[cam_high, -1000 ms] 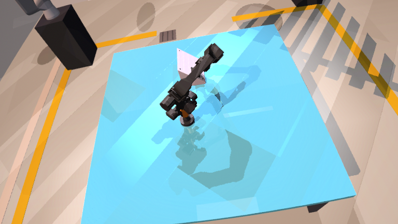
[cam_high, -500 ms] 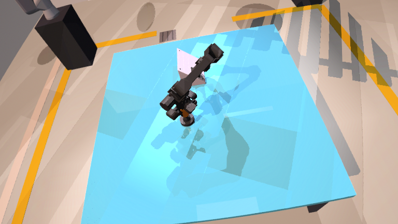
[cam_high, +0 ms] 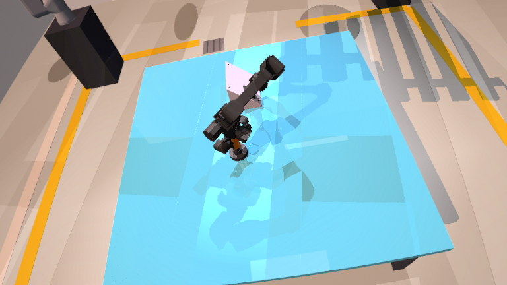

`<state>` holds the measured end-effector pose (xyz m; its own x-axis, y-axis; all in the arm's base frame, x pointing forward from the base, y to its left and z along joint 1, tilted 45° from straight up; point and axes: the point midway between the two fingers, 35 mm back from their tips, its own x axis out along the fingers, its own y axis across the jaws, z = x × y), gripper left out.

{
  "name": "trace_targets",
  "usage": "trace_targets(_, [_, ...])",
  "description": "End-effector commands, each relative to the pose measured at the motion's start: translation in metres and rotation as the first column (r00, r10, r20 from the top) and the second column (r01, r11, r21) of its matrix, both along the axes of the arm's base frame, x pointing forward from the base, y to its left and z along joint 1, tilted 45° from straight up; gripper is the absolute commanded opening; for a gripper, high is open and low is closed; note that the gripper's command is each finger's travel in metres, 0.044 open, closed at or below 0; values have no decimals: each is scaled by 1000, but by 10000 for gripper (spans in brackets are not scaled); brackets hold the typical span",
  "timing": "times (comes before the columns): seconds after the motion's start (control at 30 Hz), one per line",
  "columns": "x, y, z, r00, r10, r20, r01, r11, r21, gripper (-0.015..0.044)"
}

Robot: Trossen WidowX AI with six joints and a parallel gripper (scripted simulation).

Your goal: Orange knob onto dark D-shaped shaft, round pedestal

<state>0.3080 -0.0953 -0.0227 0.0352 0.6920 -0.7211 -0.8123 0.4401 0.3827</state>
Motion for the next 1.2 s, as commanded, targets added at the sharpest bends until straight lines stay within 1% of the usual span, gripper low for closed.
trace_targets(0.0, [1,0,1,1000,5,7,-5,1000,-3,0])
trace_targets(1.0, [0,-2,3,1000,5,7,-5,1000,-3,0])
trace_targets(1.07, [0,-2,3,999,24,25,-24,1000,-4,0])
trace_targets(1.17, [1,-2,3,991,95,93,-95,995,-12,0])
